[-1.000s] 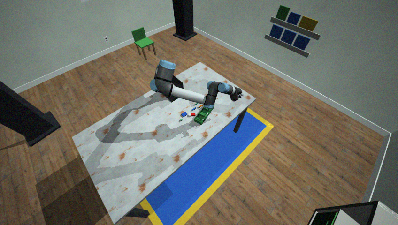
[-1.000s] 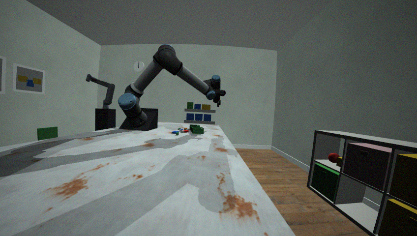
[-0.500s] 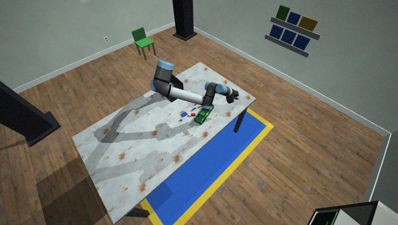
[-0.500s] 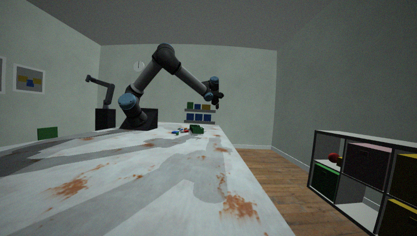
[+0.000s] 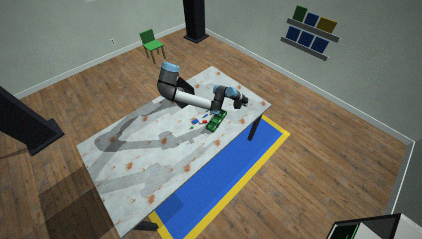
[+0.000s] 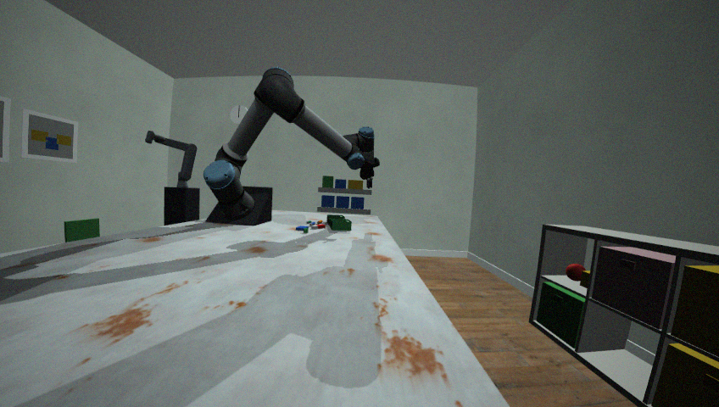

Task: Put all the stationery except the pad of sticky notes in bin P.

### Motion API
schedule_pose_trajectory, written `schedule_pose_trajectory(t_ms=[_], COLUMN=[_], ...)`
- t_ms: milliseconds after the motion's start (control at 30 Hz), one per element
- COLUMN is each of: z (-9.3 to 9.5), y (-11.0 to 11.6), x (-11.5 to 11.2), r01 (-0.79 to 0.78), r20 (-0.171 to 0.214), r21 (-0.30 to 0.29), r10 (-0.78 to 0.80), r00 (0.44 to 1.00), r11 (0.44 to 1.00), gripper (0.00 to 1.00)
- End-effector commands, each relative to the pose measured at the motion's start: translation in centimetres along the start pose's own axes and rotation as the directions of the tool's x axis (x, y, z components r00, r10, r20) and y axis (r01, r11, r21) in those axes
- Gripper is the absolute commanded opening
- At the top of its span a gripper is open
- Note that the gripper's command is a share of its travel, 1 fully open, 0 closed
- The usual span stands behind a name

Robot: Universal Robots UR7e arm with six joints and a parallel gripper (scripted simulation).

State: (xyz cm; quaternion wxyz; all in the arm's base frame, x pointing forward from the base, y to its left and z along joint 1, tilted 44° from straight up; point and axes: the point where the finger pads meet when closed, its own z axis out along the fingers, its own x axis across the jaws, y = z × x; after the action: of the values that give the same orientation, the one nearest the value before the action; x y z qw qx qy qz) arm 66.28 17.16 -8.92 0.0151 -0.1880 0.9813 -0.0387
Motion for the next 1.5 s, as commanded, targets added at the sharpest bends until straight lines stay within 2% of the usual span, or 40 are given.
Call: schedule_pose_trajectory(t_ms=[0, 100, 167, 233, 333, 500, 567, 633, 700, 767, 900, 967, 1000, 1067, 1133, 1200, 1267, 1333, 1467], z=[-1.1, -1.8, -1.8, -2.6, -2.6, -4.2, -4.2, -5.0, -5.0, -5.7, -5.7, -6.5, -6.5, -7.3, -7.3, -8.1, -8.1, -8.9, -8.9], y=[-0.3, -0.6, -0.6, -0.9, -0.9, -1.3, -1.3, -1.5, -1.5, -1.7, -1.7, -1.8, -1.8, -2.0, -2.0, -2.1, -2.1, -2.3, -2.3], x=[1.6, 2.8, 2.8, 4.1, 4.1, 6.5, 6.5, 7.8, 7.8, 9.0, 9.0, 10.3, 10.3, 11.5, 11.5, 12.7, 12.7, 13.9, 13.9], r01=[-0.11, -0.19, -0.19, -0.267, -0.267, -0.414, -0.414, -0.482, -0.482, -0.546, -0.546, -0.606, -0.606, -0.662, -0.662, -0.713, -0.713, -0.758, -0.758], r20=[-0.024, -0.036, -0.036, -0.045, -0.045, -0.05, -0.05, -0.045, -0.045, -0.036, -0.036, -0.022, -0.022, -0.005, -0.005, 0.018, 0.018, 0.044, 0.044], r21=[0.028, 0.052, 0.052, 0.078, 0.078, 0.133, 0.133, 0.162, 0.162, 0.191, 0.191, 0.219, 0.219, 0.246, 0.246, 0.271, 0.271, 0.293, 0.293], r10=[0.111, 0.192, 0.192, 0.271, 0.271, 0.423, 0.423, 0.494, 0.494, 0.562, 0.562, 0.625, 0.625, 0.684, 0.684, 0.737, 0.737, 0.784, 0.784], r00=[0.994, 0.981, 0.981, 0.961, 0.961, 0.905, 0.905, 0.868, 0.868, 0.826, 0.826, 0.78, 0.78, 0.73, 0.73, 0.676, 0.676, 0.619, 0.619], r11=[0.994, 0.98, 0.98, 0.961, 0.961, 0.901, 0.901, 0.861, 0.861, 0.816, 0.816, 0.764, 0.764, 0.708, 0.708, 0.647, 0.647, 0.582, 0.582], gripper=[0.31, 0.31, 0.31, 0.31, 0.31, 0.31, 0.31, 0.31, 0.31, 0.31, 0.31, 0.31, 0.31, 0.31, 0.31, 0.31, 0.31, 0.31, 0.31])
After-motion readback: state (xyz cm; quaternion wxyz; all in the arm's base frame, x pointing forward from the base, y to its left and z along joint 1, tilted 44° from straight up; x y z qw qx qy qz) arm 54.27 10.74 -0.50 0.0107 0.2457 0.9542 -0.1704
